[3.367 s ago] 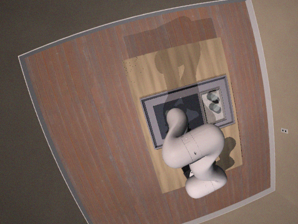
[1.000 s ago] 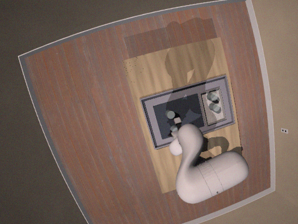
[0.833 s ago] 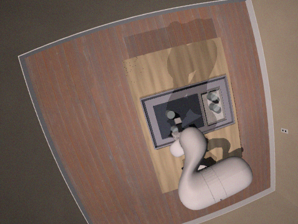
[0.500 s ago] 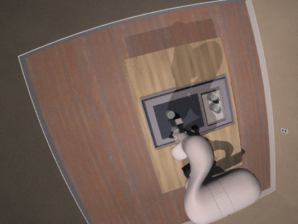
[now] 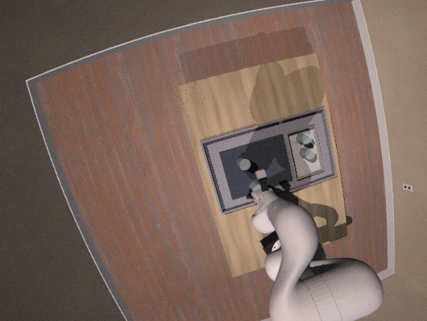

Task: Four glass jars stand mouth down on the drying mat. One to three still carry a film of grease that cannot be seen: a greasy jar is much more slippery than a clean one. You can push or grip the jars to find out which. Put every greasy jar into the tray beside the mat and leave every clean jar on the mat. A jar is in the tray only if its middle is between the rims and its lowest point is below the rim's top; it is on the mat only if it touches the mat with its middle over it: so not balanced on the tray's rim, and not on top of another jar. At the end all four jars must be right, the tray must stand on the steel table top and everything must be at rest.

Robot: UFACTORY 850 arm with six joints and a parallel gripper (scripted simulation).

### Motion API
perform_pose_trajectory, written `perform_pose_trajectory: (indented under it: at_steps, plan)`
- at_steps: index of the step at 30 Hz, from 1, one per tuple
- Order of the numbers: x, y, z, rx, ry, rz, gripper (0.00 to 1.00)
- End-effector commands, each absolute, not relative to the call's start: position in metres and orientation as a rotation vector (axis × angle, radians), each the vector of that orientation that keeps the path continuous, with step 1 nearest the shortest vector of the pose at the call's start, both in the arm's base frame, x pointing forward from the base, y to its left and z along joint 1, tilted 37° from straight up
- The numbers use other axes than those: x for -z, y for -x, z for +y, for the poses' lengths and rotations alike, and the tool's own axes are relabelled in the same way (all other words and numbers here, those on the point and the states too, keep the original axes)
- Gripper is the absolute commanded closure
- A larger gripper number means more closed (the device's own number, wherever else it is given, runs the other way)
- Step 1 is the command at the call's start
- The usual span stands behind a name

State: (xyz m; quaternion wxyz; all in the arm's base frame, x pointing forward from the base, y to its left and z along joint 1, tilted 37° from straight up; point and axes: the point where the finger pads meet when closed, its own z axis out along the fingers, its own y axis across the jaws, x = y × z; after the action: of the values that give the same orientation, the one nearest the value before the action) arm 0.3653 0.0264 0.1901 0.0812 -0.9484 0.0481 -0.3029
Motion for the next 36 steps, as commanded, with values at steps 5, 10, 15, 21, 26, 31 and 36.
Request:
perform_pose_trajectory:
  at_steps: [5, 10, 15, 21, 26, 31, 36]
  plan:
    - [-0.185, -0.363, 0.001, 0.903, 2.830, 0.141, 1.00]
    - [-0.183, -0.362, -0.009, 0.903, 2.830, 0.141, 1.00]
    - [-0.179, -0.361, -0.025, 0.903, 2.830, 0.141, 1.00]
    - [-0.174, -0.359, -0.044, 0.903, 2.830, 0.141, 1.00]
    - [-0.172, -0.358, -0.054, 0.903, 2.830, 0.141, 1.00]
    - [-0.168, -0.357, -0.070, 0.903, 2.830, 0.141, 1.00]
    - [-0.165, -0.355, -0.086, 0.903, 2.830, 0.141, 1.00]
